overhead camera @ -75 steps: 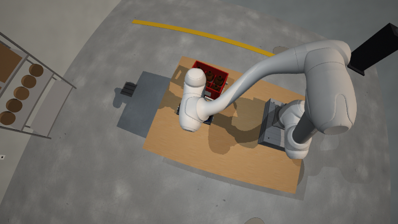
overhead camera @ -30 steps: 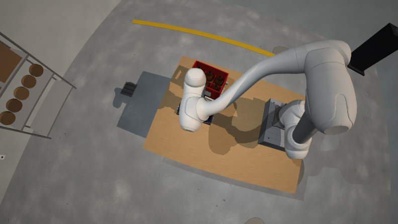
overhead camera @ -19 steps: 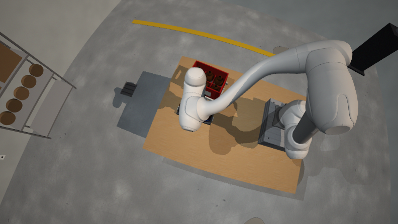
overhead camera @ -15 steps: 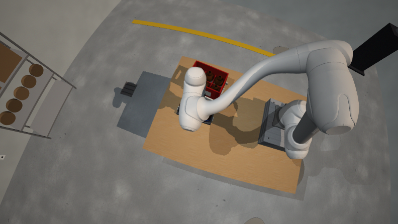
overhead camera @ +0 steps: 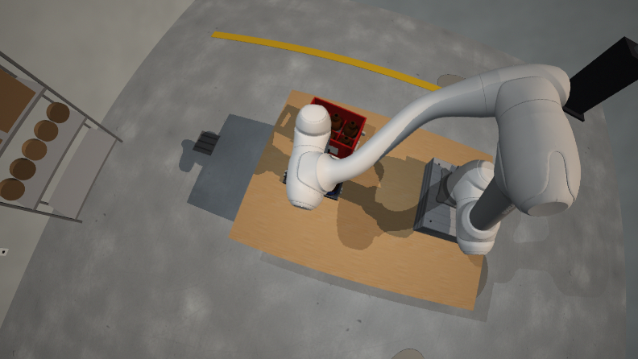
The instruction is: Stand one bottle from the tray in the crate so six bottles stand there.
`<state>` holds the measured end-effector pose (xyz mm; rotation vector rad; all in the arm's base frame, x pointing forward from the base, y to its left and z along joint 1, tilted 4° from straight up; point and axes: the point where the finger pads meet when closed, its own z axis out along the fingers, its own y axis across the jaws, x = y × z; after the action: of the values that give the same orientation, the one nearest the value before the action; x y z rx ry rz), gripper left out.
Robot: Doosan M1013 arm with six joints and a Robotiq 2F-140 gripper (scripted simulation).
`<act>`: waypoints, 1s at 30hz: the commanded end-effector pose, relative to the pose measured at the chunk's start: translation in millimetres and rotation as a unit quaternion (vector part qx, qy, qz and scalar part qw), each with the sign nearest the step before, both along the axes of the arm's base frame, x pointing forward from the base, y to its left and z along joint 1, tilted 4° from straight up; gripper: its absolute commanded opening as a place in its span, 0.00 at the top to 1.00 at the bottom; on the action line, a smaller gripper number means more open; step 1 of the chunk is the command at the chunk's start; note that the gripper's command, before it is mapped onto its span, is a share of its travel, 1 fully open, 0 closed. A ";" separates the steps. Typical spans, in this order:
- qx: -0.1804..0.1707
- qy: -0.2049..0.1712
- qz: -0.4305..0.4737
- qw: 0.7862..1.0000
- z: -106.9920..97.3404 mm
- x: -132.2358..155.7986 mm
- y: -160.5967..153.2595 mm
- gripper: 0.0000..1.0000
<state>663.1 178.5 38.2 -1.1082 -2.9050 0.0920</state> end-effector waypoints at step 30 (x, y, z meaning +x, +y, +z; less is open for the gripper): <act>0.000 0.000 0.000 1.000 14.2 0.3 0.9 1.00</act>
<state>663.5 179.3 52.3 -1.1082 -2.9050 0.0921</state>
